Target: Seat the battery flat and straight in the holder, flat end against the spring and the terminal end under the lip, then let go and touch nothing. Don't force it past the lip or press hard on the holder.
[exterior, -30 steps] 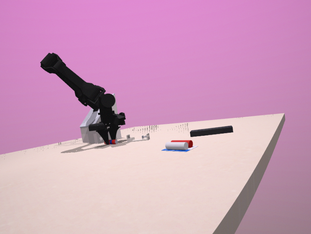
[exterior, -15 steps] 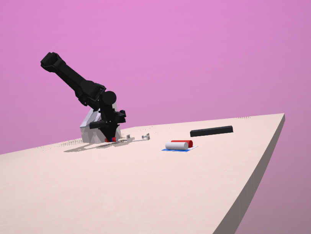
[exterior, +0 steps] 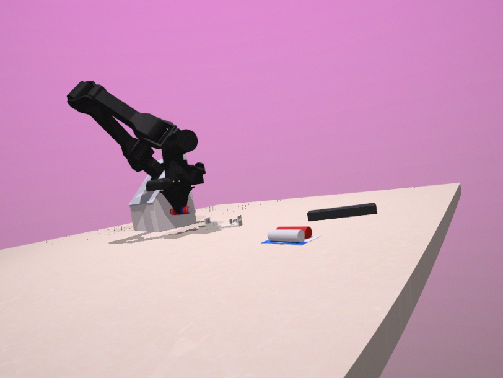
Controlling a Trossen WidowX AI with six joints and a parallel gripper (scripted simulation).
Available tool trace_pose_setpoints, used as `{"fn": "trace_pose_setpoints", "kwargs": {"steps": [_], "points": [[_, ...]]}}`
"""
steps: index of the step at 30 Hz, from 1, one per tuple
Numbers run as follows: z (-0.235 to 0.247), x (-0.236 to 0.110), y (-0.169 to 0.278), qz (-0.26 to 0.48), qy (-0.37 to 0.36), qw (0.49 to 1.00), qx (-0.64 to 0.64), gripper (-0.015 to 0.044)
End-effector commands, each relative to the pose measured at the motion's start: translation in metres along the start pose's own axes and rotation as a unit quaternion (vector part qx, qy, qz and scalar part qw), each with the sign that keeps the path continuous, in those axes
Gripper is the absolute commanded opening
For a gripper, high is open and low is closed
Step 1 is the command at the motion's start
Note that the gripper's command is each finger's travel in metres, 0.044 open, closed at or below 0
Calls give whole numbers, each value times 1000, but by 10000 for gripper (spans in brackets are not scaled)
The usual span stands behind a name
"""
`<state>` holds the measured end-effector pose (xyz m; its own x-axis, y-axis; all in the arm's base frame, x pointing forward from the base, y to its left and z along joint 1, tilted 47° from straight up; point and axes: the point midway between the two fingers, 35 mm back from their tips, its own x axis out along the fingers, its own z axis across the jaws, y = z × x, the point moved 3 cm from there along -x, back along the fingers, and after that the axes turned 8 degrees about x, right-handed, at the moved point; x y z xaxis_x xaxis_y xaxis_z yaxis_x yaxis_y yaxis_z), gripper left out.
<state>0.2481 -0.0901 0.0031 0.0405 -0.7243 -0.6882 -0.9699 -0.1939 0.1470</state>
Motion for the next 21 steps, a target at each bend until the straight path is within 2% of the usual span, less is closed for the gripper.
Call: {"fn": "trace_pose_setpoints", "kwargs": {"steps": [1,15,21], "points": [[6,-5,-18,-4,0,1000,-13,61],[53,-24,-89,-4,-3,996,-88,61],[59,-23,-95,8,0,995,-95,61]]}}
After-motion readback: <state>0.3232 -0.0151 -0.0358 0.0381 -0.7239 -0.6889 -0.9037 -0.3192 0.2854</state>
